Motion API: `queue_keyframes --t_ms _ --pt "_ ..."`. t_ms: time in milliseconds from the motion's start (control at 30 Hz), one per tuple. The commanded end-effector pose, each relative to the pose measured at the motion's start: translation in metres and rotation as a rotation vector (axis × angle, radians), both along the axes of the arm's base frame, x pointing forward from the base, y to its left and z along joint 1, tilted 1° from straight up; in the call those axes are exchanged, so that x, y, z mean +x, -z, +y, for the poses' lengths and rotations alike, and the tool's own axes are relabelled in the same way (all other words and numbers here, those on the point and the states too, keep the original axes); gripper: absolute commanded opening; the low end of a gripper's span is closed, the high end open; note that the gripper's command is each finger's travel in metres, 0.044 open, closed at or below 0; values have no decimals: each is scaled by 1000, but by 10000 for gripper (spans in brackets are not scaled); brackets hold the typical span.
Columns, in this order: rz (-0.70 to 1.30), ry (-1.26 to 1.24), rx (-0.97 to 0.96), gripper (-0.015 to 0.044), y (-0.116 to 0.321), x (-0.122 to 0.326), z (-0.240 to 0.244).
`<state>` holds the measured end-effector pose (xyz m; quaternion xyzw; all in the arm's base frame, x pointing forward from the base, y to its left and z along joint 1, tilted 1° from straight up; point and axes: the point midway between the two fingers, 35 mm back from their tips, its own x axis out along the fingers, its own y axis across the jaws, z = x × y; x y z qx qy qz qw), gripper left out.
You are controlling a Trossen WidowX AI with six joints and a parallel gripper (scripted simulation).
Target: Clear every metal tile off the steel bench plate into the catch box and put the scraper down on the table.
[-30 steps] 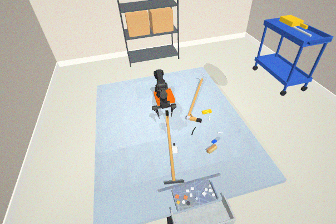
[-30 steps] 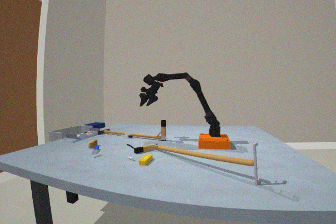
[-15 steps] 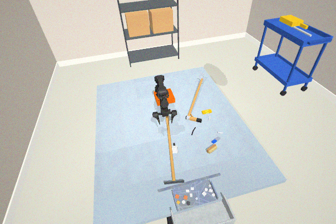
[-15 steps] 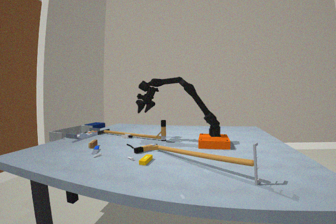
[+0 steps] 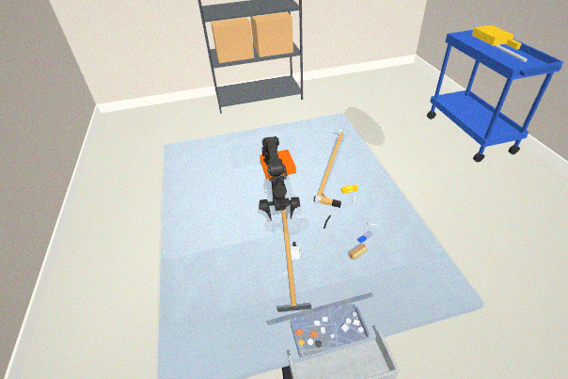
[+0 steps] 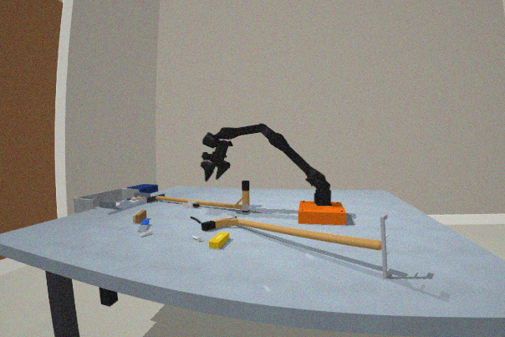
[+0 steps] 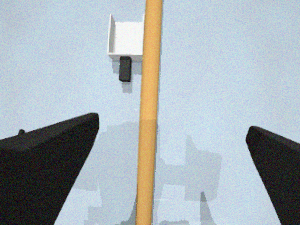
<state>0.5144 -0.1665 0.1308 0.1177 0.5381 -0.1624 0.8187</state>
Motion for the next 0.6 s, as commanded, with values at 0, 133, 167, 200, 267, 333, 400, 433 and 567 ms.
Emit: queue_keyframes --t_ms 0,133,167,200,267,333,400,433,567 --pt "37 12 11 440 18 3 -2" --pt "55 15 18 440 27 4 -3" --pt "55 15 18 440 27 4 -3" --pt "55 15 17 440 27 4 -3" --pt "51 14 15 440 24 3 -1" --pt "46 13 12 440 20 1 1" --pt "41 12 9 440 16 -1 3" --pt "39 12 8 440 14 -3 4" --pt "29 10 2 440 6 -8 8"
